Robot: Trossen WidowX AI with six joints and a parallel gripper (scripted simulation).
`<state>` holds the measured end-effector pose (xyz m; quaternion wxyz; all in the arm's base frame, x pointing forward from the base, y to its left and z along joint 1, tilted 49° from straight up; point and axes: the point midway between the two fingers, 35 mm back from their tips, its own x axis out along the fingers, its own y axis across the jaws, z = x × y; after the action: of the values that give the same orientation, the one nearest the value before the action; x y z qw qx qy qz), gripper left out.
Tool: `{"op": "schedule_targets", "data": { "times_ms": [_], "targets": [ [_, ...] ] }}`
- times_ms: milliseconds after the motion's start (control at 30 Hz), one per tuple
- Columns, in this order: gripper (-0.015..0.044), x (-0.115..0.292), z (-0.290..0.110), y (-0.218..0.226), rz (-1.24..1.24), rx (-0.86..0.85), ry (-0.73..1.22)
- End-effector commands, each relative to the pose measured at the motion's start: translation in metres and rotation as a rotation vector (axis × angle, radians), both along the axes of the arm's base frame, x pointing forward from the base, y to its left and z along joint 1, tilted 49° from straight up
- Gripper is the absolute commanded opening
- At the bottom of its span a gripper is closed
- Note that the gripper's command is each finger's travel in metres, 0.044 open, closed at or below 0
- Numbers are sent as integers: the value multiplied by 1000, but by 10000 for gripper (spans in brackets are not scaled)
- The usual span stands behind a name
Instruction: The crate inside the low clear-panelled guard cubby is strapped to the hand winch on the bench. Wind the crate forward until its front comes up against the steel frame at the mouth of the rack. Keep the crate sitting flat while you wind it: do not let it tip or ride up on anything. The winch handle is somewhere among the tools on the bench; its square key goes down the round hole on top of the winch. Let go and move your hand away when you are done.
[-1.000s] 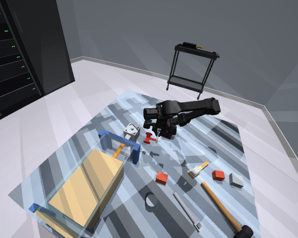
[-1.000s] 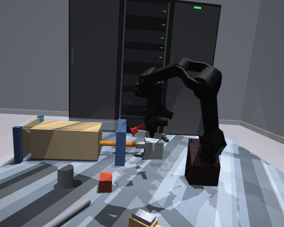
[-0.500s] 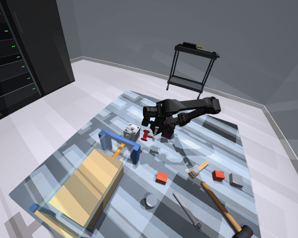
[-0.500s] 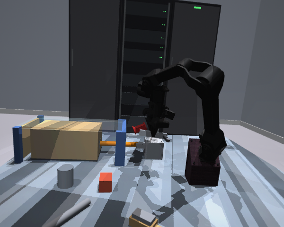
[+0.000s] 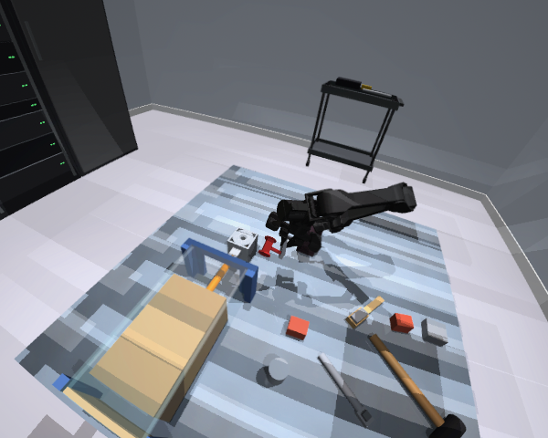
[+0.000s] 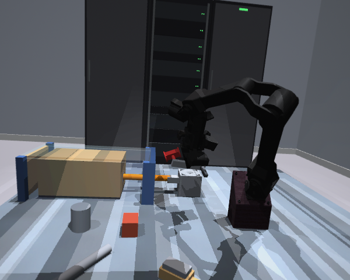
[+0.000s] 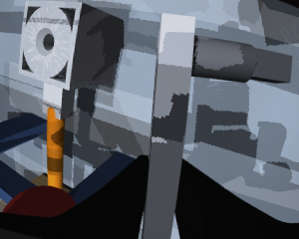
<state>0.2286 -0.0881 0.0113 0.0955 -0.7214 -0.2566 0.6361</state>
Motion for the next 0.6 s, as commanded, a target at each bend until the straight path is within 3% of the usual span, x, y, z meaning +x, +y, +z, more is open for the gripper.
{"op": "schedule_targets", "data": {
  "times_ms": [0, 567],
  "targets": [
    [0, 0, 2, -1, -12, -65, -16],
    [0, 0, 2, -1, -61, -339, -70]
  ]
}}
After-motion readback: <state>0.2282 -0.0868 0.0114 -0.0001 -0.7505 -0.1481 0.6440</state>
